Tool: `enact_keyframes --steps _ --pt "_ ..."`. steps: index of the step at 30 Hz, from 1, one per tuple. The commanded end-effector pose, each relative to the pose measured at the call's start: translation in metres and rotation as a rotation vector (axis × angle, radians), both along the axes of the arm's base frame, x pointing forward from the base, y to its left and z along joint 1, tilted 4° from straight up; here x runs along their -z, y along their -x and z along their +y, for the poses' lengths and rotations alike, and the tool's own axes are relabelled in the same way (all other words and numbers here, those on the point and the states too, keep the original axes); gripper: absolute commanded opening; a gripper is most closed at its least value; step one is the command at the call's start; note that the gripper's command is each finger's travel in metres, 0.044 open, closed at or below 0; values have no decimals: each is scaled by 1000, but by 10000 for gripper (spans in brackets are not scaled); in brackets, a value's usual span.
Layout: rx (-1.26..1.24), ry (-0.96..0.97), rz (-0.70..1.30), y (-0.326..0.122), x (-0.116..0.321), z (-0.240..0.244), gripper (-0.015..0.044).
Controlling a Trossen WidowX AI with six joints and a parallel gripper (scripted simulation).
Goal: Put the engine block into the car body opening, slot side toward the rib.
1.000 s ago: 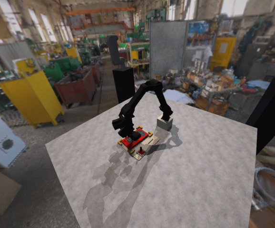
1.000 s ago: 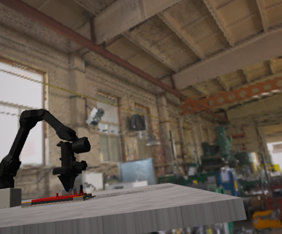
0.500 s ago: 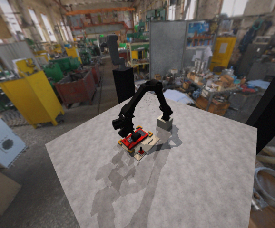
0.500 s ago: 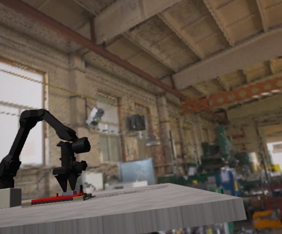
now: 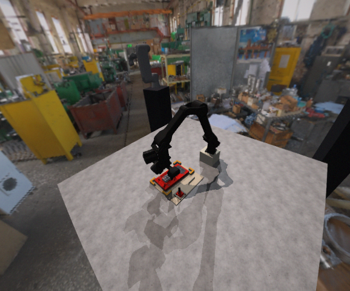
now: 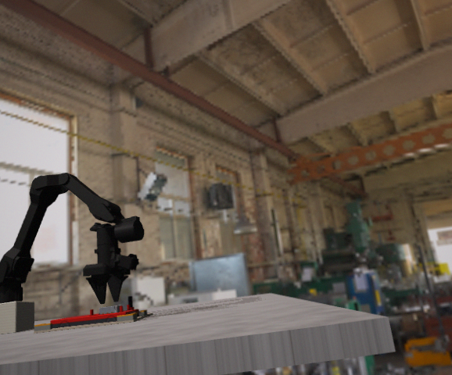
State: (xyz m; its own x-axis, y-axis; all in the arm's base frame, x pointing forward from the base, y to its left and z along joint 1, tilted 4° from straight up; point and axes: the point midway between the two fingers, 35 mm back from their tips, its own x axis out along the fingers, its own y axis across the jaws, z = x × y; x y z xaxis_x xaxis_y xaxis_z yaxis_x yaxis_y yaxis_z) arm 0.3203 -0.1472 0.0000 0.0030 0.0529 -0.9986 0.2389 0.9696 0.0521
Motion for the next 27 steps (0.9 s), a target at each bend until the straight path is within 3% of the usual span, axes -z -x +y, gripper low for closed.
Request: enact_keyframes --steps 1,18,27 --pt "4 8 -6 -2 -3 -2 440" --pt "4 8 -6 -2 -3 -2 0" --pt "4 8 -6 -2 -3 -2 0"
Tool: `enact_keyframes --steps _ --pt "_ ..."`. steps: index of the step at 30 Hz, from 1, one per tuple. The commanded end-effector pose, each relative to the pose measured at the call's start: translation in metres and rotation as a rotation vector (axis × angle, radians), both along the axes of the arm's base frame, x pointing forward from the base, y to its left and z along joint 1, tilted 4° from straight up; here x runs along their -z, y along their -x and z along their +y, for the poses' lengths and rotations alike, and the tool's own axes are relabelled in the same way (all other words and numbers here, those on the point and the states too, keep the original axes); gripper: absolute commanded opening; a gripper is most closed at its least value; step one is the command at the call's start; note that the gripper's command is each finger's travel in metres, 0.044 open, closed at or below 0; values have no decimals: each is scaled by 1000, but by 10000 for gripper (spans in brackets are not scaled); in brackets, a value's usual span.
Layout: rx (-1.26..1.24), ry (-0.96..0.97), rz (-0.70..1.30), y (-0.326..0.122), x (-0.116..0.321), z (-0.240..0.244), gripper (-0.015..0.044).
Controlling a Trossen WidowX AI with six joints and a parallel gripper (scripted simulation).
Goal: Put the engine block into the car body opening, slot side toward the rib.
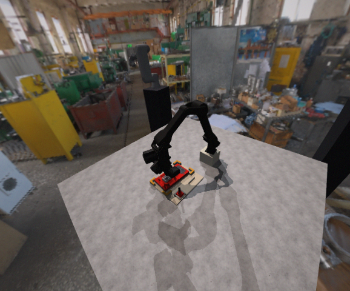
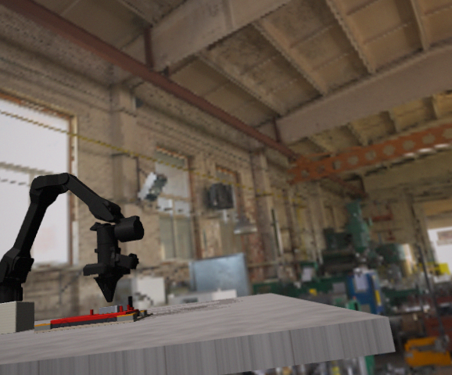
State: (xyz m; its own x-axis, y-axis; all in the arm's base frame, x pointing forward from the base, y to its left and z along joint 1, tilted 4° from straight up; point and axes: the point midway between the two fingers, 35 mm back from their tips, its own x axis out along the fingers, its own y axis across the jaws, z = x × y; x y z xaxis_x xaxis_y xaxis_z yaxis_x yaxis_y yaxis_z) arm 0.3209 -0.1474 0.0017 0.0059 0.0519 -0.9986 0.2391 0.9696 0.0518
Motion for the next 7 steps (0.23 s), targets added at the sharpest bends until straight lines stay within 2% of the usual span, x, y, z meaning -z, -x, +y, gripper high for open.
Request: enact_keyframes --steps 1,7 --pt "2 3 -2 -1 -1 -1 0" --pt "4 7 -3 -2 -2 -1 0"
